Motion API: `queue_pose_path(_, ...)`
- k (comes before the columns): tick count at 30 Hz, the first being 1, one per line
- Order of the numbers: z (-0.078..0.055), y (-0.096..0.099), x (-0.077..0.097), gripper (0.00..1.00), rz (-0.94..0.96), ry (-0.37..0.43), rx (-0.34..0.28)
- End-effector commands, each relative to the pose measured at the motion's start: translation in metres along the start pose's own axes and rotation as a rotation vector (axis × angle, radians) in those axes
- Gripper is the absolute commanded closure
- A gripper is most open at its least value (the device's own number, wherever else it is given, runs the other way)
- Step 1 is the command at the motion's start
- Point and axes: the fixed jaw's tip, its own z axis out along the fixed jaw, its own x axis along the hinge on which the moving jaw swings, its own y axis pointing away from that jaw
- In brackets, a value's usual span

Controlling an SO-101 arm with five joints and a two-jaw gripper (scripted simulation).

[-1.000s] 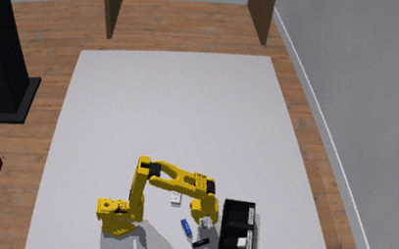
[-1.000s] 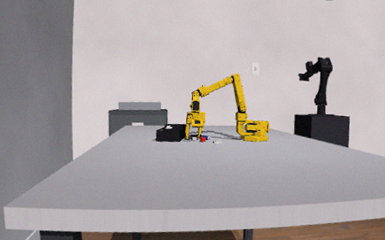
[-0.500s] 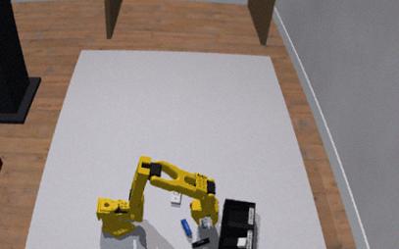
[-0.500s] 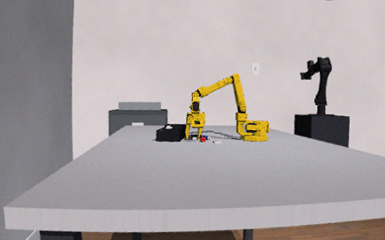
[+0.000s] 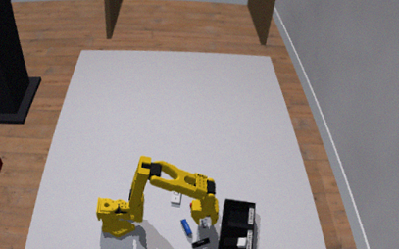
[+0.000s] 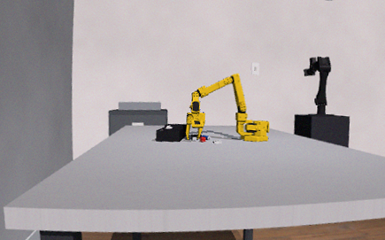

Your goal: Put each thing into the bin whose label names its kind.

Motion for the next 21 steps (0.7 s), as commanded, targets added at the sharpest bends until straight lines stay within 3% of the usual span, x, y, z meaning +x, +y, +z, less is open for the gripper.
queue_pose_path(1,-0.0028,-0.0036,-0.0020,0.83,-0.002,0.000,0.027)
queue_pose_path(21,-0.0028,-0.0036,-0.0020,0.97,-0.002,0.000,0.027)
